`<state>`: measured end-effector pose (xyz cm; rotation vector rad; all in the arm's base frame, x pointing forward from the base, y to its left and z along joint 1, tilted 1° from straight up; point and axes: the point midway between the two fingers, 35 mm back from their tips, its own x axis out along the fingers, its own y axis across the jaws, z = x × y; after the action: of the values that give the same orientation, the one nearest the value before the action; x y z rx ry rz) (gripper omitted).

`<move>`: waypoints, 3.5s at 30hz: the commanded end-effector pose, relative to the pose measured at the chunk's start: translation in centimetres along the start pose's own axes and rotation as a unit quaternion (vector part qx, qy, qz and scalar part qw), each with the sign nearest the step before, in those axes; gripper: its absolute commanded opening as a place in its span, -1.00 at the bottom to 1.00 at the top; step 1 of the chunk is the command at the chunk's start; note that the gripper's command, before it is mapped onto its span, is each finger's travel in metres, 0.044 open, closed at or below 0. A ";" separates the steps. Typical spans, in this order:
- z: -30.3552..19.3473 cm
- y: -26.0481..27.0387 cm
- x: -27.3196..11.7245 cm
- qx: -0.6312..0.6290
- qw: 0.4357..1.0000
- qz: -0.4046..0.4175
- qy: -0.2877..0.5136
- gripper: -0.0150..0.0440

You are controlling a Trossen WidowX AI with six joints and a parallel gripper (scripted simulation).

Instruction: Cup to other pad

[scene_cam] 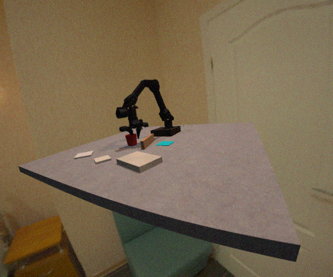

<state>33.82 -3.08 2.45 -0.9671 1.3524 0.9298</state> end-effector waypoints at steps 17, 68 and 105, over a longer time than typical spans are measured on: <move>0.0 -0.1 -0.9 0.000 1.000 0.000 0.000 -0.49; 0.8 1.0 -7.5 -0.002 1.000 0.002 0.001 -0.49; 7.2 7.2 -7.6 -0.001 1.000 0.003 -0.001 -0.49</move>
<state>29.83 5.53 9.75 -0.9647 1.3565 0.9390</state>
